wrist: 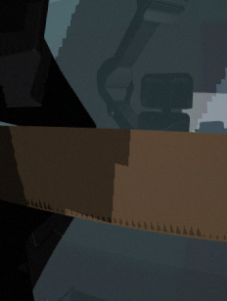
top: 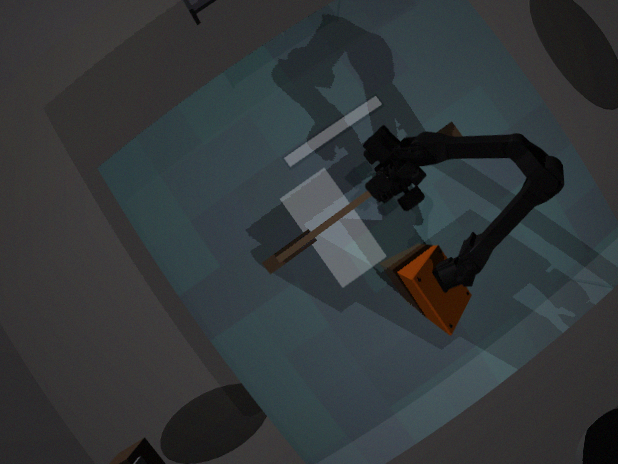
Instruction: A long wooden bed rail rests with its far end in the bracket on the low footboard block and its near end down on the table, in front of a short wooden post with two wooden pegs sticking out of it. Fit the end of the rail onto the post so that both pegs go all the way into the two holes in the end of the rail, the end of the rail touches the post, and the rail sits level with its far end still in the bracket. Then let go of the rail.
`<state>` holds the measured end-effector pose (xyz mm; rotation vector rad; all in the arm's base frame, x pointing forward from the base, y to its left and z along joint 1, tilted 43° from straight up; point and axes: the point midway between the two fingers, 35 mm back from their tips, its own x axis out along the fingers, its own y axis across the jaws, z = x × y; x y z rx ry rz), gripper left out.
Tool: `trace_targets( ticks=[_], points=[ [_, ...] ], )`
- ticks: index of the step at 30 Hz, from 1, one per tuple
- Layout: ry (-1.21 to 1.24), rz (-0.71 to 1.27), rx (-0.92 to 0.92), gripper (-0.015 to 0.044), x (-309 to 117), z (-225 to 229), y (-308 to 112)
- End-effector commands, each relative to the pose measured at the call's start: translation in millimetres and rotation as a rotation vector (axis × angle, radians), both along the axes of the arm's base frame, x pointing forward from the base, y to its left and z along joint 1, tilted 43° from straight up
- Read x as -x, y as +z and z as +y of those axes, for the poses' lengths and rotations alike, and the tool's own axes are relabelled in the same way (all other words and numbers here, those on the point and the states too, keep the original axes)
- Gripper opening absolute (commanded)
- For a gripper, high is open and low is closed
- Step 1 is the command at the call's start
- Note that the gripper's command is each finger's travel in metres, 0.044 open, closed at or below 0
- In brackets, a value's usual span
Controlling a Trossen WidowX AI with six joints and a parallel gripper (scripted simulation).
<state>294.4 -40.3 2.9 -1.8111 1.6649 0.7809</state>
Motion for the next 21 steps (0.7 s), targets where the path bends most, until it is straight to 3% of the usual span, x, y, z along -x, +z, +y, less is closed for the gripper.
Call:
trace_targets(
  ticks=[1,21],
  points=[
    [0.003,-0.001,-0.004,0.0,-0.4,0.6,-0.6],
    [0.003,-0.001,-0.004,0.0,0.4,1.1,2.3]
  ],
)
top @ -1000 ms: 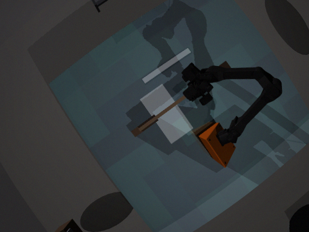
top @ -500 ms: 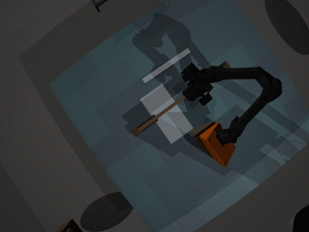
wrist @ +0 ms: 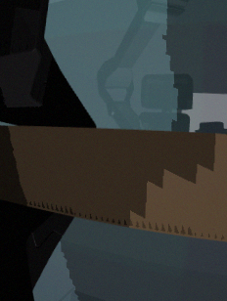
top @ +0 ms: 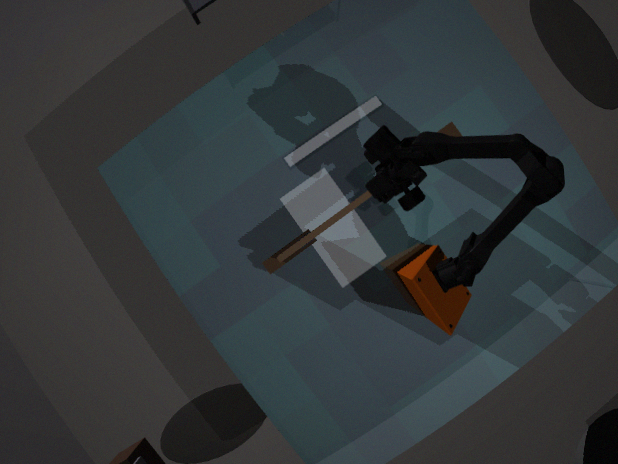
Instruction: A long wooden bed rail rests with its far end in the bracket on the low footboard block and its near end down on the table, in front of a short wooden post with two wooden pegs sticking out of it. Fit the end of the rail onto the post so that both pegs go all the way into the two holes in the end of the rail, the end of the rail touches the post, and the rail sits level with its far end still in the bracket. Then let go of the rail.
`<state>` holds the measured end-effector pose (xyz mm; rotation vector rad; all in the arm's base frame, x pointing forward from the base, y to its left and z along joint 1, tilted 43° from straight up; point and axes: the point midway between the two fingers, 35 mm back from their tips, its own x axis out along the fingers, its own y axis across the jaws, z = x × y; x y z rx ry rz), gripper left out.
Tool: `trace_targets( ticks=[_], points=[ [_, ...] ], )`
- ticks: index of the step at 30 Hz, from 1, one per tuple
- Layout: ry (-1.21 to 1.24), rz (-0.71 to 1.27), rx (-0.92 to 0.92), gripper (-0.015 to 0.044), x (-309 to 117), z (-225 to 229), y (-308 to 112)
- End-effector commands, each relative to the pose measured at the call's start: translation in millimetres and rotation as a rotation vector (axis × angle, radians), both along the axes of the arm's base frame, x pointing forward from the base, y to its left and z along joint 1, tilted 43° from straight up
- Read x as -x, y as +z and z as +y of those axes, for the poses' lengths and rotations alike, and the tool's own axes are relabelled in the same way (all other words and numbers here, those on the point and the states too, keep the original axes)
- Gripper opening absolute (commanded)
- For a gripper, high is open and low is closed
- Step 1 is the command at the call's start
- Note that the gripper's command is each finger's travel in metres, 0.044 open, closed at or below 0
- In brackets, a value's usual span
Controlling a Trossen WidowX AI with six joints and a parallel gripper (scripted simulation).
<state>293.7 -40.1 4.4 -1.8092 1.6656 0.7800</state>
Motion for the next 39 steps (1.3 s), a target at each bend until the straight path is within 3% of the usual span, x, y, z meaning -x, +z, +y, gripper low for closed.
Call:
trace_targets(
  ticks=[1,39],
  points=[
    [0.005,-0.001,-0.003,0.0,-0.3,0.6,0.8],
    [0.005,-0.001,-0.003,0.0,-0.6,-8.7,7.6]
  ],
)
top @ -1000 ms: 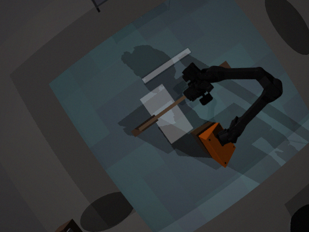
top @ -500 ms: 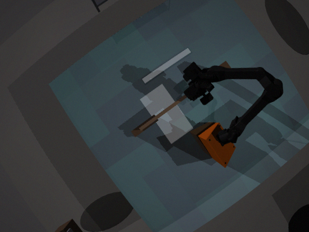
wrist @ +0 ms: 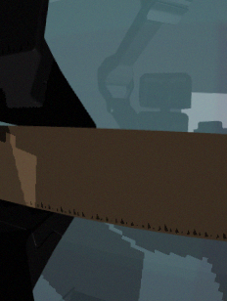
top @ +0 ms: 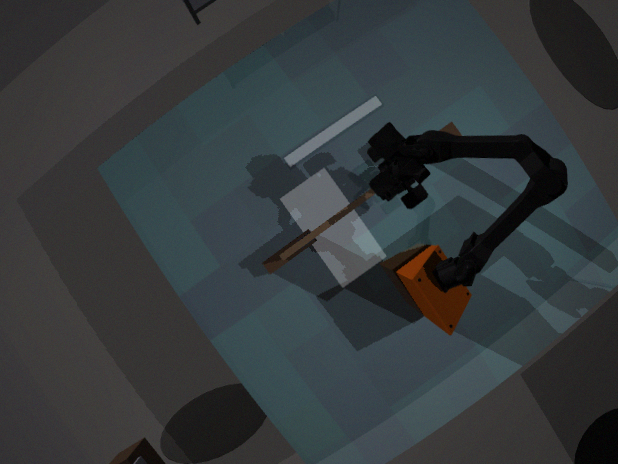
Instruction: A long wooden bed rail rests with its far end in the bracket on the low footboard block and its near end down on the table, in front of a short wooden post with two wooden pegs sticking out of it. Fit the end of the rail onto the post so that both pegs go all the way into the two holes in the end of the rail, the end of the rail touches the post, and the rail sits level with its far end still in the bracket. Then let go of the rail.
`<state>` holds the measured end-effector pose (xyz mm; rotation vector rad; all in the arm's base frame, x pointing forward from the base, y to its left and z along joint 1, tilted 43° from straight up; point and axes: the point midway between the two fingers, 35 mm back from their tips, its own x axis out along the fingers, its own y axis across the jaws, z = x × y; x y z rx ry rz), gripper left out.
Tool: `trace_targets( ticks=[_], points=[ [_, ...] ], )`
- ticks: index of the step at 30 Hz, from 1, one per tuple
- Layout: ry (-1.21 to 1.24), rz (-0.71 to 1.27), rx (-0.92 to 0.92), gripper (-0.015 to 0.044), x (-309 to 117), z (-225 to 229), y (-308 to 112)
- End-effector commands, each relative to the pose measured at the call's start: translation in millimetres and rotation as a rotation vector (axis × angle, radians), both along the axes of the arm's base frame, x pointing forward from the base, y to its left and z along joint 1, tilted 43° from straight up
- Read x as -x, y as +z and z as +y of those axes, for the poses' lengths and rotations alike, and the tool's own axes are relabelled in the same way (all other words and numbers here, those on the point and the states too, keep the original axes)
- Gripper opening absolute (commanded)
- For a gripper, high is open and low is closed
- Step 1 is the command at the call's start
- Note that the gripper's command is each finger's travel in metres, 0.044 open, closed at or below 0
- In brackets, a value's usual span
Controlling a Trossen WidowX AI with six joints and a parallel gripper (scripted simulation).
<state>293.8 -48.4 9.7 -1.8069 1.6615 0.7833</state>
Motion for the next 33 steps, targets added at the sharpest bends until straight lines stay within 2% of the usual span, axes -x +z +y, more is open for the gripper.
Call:
trace_targets(
  ticks=[1,33],
  points=[
    [0.004,-0.001,0.002,0.0,-0.6,-0.6,2.6],
    [0.004,-0.001,0.002,0.0,-1.4,-7.6,9.3]
  ],
)
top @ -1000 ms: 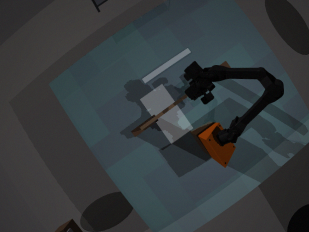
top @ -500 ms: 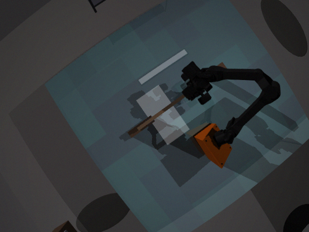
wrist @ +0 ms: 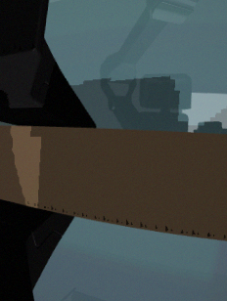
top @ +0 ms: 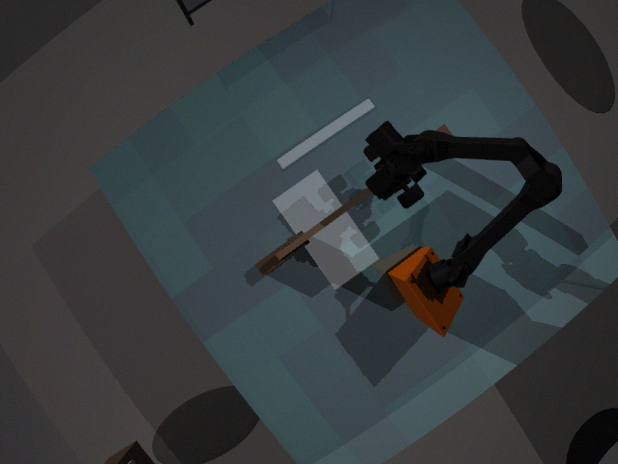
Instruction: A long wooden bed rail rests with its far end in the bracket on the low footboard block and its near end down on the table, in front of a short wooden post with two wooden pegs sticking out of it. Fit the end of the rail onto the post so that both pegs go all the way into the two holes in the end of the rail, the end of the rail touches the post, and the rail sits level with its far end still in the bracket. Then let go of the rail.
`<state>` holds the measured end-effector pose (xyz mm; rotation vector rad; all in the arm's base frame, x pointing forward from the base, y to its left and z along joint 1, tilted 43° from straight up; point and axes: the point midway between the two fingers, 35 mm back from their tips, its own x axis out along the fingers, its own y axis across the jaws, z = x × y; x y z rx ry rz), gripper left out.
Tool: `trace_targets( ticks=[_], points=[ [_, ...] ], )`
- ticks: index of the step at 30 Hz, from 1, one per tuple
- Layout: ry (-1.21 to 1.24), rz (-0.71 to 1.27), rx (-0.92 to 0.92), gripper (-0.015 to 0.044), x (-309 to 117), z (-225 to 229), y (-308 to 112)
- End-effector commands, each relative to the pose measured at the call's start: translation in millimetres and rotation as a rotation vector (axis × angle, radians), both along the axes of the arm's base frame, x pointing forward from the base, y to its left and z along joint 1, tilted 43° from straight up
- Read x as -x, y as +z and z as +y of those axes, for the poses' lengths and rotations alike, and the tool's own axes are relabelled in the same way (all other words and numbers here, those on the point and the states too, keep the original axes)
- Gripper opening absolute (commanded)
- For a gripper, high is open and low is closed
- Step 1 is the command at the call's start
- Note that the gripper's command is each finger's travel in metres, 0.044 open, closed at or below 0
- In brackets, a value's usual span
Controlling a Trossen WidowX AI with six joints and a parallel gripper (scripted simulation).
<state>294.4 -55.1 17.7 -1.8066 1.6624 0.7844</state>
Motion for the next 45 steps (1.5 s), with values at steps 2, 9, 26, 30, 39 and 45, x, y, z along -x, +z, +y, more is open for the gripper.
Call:
trace_targets(
  ticks=[2,9,26,30,39,45],
  points=[
    [0.004,-0.002,0.002,0.0,-0.7,-1.5,1.5],
    [0.004,-0.002,0.003,0.0,-0.9,-3.5,2.6],
    [0.004,-0.002,0.003,0.0,-1.1,-6.7,6.9],
    [0.004,-0.002,0.003,0.0,-1.1,-7.2,8.0],
    [0.004,-0.002,0.003,0.0,-1.2,-8.8,10.3],
    [0.004,-0.002,0.003,0.0,-1.3,-10.4,11.4]
  ],
)
